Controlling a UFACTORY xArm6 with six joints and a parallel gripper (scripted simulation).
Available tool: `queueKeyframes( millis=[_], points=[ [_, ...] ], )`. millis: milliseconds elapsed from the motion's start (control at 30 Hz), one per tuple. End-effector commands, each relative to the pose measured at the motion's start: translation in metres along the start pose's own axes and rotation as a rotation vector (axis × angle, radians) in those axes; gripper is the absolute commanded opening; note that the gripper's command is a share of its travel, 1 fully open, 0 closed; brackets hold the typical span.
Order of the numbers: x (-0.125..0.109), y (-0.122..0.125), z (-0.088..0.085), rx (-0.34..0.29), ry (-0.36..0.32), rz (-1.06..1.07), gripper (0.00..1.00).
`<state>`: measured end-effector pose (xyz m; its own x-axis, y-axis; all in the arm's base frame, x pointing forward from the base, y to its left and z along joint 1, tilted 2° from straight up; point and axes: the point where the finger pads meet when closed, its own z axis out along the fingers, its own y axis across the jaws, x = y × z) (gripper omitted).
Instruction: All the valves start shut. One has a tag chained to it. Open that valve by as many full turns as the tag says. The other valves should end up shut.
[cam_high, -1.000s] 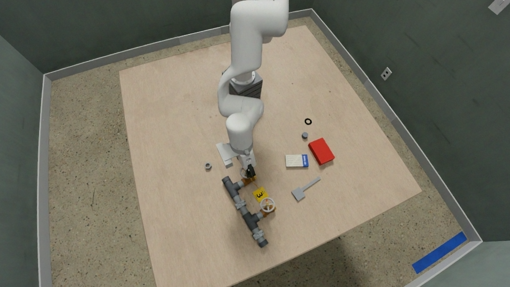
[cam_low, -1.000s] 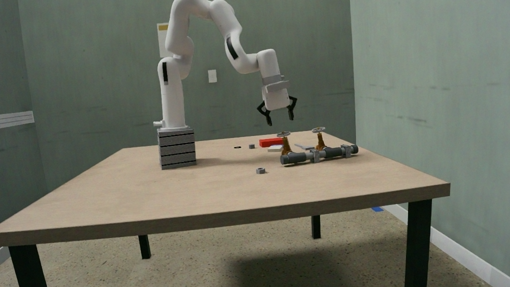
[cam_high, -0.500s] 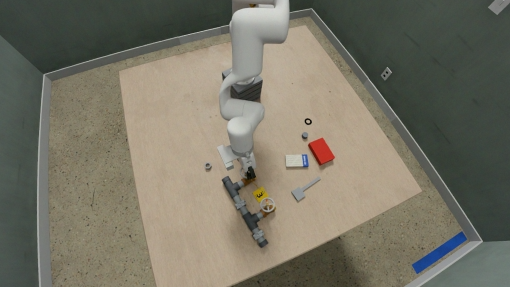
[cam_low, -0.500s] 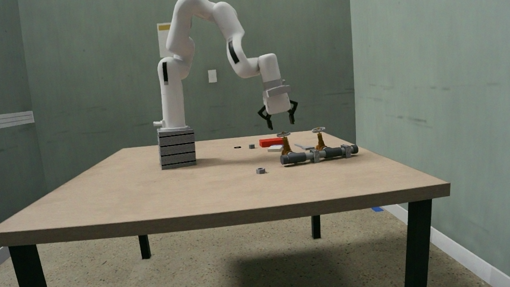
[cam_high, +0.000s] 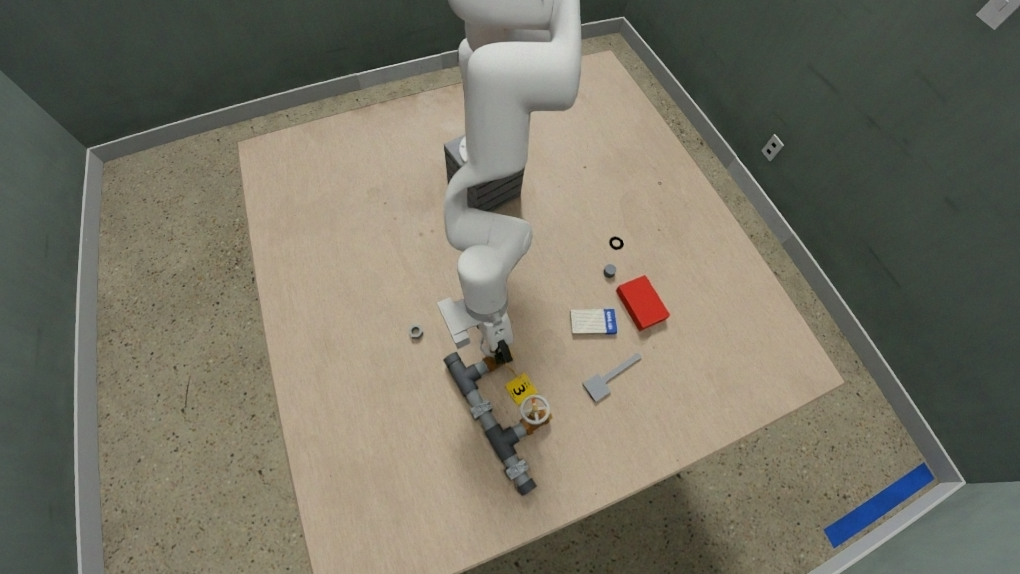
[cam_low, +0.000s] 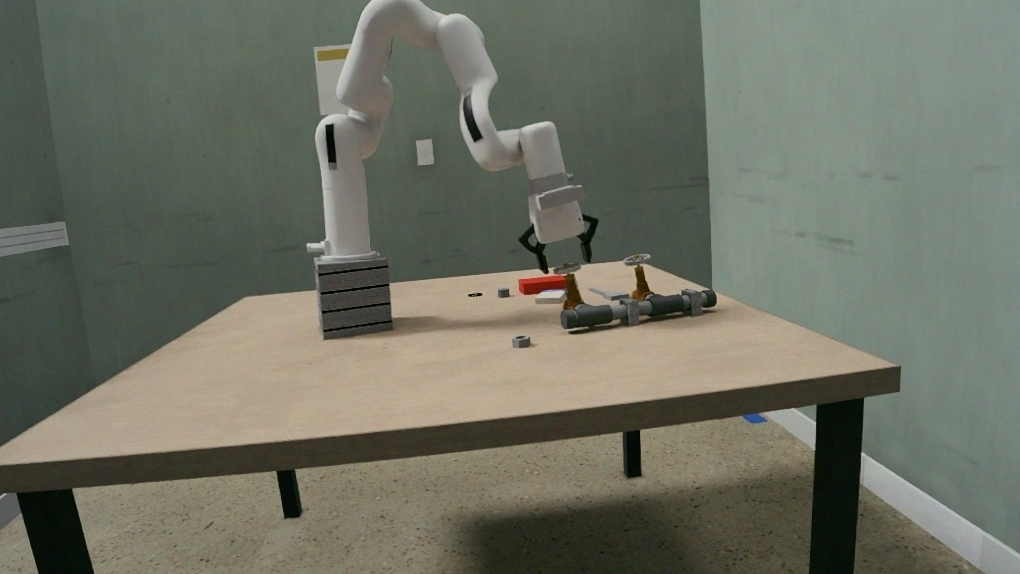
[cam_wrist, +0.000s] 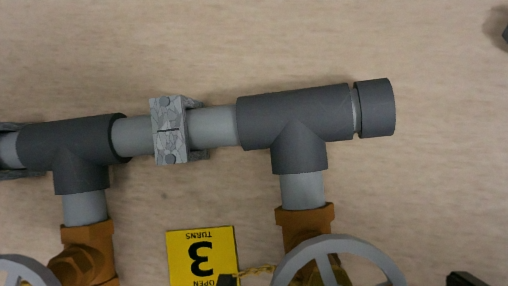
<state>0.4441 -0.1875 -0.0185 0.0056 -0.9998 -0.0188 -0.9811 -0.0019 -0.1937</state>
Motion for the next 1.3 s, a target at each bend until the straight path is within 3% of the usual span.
queueKeyframes(
  millis=[0,333,367,1267],
  points=[
    [0.0005,-0.002,0.0076,0.005,0.0,0.0,1.0],
    [0.0005,-0.002,0.0101,0.005,0.0,0.0,1.0],
    [0.0005,-0.002,0.0101,0.005,0.0,0.0,0.0],
    [0.0005,-0.002,0.0101,0.005,0.0,-0.007,0.0]
  ],
)
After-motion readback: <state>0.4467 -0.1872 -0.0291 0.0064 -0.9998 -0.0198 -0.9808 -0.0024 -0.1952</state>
